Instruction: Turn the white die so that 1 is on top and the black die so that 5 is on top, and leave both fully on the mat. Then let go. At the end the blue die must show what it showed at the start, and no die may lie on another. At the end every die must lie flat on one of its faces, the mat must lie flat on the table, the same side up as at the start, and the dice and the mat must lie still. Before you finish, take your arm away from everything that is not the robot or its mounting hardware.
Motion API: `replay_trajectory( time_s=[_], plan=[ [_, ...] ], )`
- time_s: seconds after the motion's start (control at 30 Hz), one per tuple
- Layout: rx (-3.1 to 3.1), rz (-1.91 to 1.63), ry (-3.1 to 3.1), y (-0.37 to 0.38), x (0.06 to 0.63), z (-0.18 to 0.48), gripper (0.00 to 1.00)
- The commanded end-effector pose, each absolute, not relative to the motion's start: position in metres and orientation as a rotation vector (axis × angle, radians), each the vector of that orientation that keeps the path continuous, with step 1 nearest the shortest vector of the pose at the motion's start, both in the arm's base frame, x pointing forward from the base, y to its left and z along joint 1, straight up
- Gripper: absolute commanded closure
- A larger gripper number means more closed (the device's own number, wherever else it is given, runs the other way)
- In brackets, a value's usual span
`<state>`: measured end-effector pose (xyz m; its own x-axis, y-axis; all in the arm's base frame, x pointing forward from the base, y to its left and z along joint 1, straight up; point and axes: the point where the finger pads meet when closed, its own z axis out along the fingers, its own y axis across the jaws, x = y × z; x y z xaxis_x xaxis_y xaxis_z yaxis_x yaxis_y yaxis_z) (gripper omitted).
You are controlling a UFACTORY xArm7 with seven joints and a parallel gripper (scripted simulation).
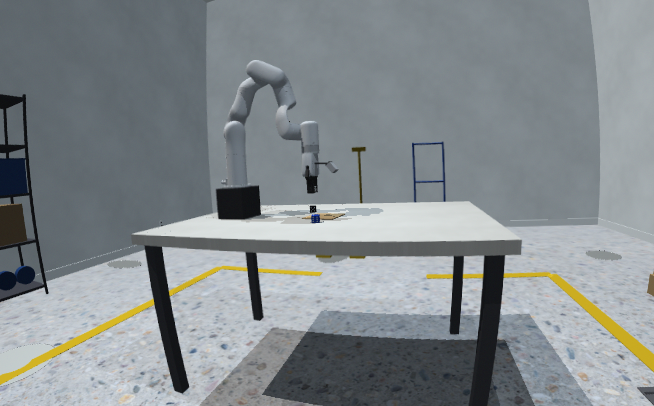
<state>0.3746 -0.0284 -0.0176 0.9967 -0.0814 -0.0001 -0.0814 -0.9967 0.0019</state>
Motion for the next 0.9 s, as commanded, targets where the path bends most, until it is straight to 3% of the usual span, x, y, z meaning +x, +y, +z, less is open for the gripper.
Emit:
replay_trajectory(
  time_s=[0.0, 0.87],
  plan=[
    [3.139, 0.005, -0.128, -0.029, 0.376, -0.029, 0.73],
    [3.139, 0.005, -0.128, -0.030, 0.378, -0.110, 0.73]
  ],
)
